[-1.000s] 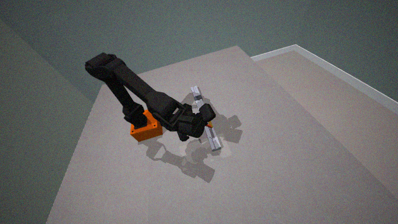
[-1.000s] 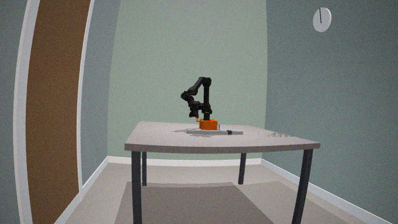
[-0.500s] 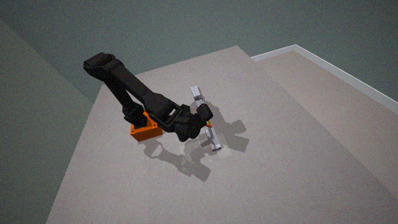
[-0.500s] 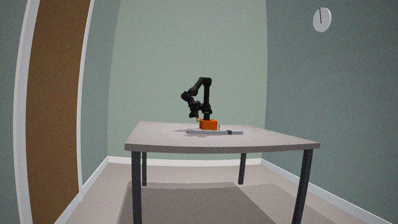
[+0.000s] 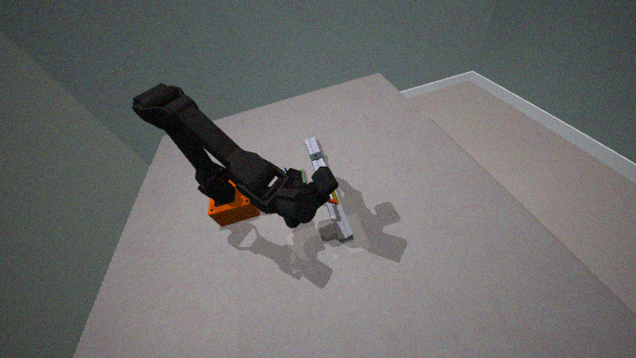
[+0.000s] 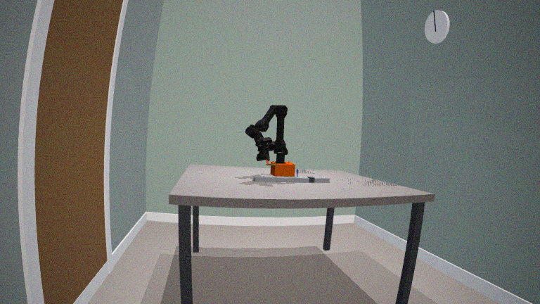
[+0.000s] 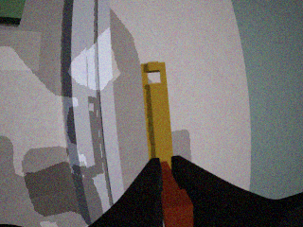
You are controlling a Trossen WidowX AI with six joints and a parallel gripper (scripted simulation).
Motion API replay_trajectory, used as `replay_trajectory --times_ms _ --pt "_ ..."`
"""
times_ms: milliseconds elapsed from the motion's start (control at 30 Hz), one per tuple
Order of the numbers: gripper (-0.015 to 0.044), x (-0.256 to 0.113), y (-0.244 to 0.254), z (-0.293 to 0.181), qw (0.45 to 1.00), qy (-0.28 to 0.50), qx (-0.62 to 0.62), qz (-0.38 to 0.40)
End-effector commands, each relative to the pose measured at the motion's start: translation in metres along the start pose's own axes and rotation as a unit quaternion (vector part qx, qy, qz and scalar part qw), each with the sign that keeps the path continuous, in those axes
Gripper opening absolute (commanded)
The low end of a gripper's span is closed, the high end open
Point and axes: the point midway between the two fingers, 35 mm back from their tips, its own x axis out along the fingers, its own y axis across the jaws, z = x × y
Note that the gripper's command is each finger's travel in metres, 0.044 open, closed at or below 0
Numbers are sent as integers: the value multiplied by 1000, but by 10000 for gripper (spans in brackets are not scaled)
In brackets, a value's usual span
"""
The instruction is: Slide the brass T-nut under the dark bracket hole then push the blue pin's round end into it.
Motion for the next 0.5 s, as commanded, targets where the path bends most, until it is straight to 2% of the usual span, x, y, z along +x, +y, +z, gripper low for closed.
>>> replay_trajectory --times_ms 0,467 --pt "-150 5 6 0 1000 -4 -1 1" --pt "-150 22 21 -5 1000 -5 0 0"
